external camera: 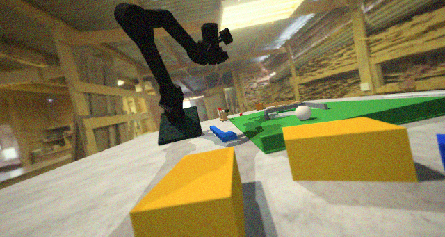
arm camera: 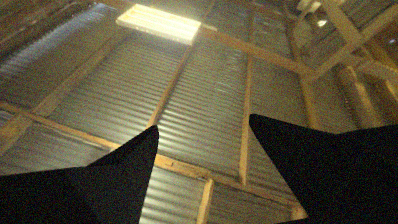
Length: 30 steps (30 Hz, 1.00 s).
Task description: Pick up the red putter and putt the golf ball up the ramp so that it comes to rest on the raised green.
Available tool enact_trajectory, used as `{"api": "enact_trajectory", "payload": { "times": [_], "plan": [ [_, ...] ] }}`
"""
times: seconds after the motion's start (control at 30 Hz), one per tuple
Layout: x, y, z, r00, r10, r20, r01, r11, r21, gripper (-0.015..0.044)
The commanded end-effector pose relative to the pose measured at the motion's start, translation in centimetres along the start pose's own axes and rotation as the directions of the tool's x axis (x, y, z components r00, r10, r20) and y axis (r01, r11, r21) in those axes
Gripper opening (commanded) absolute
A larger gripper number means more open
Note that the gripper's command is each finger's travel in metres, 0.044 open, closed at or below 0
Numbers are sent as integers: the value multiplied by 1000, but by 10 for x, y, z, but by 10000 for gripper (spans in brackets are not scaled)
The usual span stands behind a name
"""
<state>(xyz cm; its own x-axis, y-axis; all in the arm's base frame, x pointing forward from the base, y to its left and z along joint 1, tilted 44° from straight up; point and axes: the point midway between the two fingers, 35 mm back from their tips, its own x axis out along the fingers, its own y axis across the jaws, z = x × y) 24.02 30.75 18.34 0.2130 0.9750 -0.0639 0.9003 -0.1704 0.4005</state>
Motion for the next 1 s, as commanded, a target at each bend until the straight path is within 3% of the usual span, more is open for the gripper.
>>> {"api": "enact_trajectory", "payload": {
  "times": [0.0,0.17,0.4,0.73,0.97],
  "plan": [
    [1,0,2,1000,1,8,-1,1000,-11,426],
    [18,2,53,975,-2,221,70,952,-297,440],
    [25,-11,134,831,-73,552,457,656,-600,440],
    [13,-30,189,630,-158,761,773,222,-594,440],
    [-4,-46,222,440,-222,870,860,-175,-479,440]
  ]
}}
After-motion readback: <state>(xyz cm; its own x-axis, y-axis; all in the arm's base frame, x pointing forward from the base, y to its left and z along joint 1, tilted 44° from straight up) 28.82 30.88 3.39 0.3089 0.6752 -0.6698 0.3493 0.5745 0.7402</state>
